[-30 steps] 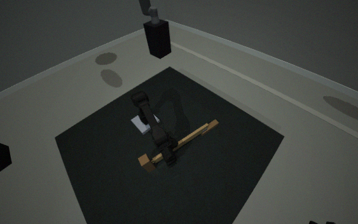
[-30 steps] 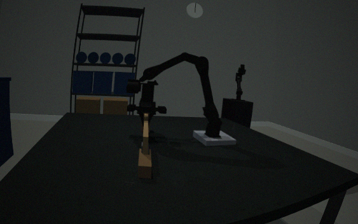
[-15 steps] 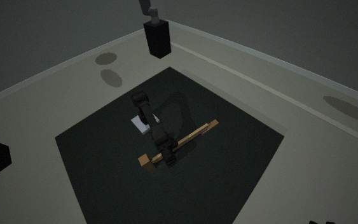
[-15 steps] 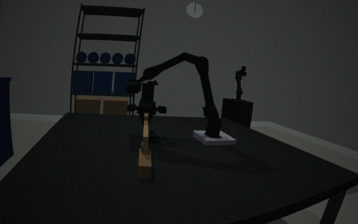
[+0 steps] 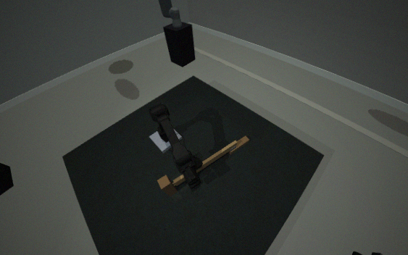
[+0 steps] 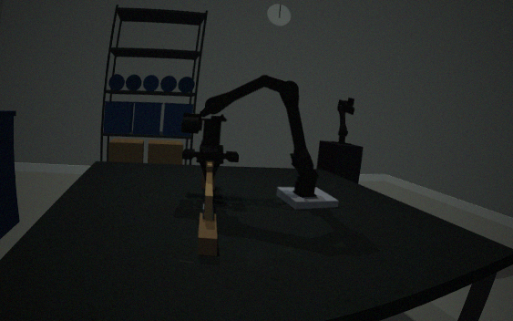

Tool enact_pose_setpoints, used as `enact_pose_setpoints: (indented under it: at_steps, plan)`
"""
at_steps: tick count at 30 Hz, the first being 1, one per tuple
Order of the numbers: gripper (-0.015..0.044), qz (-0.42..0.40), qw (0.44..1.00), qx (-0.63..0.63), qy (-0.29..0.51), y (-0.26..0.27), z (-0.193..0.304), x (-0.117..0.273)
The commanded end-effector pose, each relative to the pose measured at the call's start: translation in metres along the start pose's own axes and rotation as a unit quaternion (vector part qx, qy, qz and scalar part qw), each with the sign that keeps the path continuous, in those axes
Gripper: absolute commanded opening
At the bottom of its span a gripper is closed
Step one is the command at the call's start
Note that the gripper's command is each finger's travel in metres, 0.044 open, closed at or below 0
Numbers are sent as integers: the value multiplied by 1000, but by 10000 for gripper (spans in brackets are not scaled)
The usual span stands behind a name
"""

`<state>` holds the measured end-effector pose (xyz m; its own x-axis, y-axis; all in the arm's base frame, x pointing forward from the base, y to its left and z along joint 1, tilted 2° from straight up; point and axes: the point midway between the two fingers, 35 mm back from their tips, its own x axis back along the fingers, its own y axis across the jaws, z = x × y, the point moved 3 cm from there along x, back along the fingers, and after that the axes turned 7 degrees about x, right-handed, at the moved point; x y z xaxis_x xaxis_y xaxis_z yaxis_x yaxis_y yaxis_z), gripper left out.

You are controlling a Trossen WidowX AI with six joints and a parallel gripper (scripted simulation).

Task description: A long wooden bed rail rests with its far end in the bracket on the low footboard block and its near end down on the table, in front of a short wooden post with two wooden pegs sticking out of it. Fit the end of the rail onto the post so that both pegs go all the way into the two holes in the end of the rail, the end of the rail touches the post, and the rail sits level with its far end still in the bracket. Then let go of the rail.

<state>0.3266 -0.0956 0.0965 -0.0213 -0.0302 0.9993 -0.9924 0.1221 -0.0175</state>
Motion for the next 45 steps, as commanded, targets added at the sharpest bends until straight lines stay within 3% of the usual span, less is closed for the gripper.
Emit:
enact_pose_setpoints:
  at_steps: [1,45]
  plan:
    - [0,2,1000,-1,1,0,0,2]
    - [0,2,1000,-1,1,-1,-2,-1]
